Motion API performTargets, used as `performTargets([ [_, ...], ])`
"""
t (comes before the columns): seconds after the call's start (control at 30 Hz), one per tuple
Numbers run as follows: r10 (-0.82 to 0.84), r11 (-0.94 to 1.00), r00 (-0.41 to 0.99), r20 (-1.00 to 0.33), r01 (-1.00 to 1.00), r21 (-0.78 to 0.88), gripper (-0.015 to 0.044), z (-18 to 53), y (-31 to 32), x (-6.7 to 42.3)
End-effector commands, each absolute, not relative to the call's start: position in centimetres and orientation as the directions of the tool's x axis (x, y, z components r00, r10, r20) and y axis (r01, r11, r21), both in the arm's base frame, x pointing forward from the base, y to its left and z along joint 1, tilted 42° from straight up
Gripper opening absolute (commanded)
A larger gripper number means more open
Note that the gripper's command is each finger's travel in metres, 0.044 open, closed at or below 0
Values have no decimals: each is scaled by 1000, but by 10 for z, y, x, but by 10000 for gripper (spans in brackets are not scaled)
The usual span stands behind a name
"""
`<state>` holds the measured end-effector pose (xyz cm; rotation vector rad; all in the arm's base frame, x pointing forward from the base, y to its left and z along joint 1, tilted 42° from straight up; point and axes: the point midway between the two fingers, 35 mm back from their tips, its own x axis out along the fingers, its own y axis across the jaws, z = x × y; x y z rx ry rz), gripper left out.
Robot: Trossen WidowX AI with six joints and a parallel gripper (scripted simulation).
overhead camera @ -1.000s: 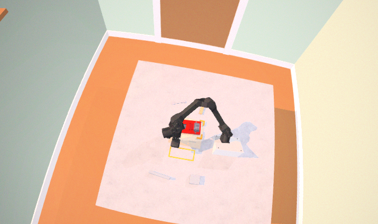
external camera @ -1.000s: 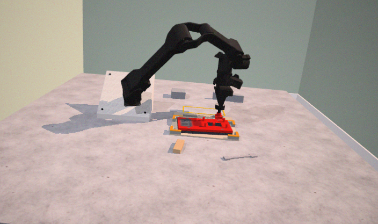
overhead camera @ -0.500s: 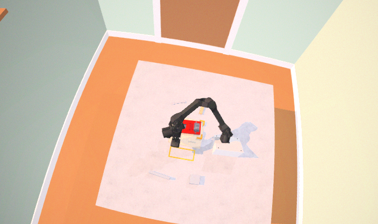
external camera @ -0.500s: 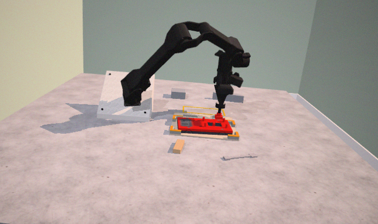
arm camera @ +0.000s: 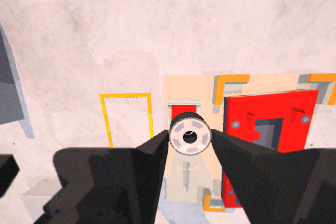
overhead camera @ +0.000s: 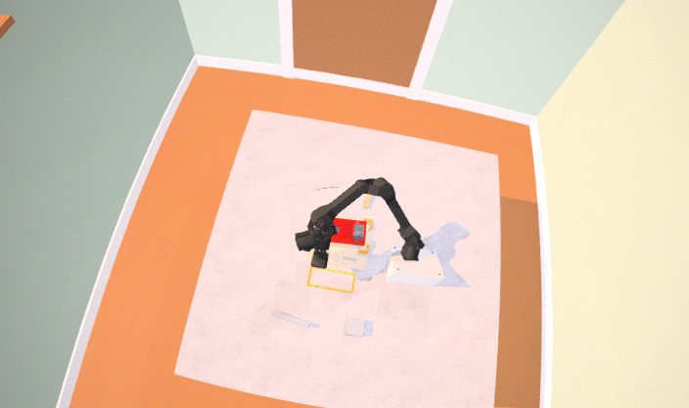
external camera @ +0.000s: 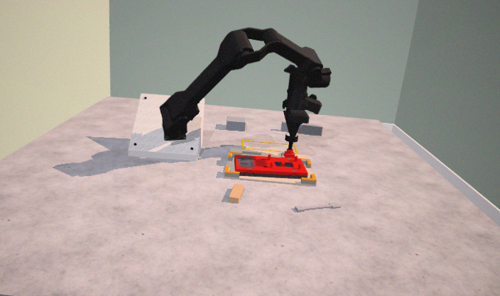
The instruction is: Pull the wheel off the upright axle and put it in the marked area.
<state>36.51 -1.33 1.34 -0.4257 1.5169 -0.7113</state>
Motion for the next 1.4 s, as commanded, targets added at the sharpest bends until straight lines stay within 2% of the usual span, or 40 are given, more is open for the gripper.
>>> performTargets([
  [0.0, -654, 735, -91, -751, 161, -659, 0, 14, -12, 365],
  [0.7, -653, 735, -90, -752, 160, -658, 0, 43, 12, 369],
  [1.23, -648, 740, -91, -756, 158, -654, 0, -19, 91, 328],
  [1.37, -649, 739, -91, -755, 159, -655, 0, -22, 94, 326],
])
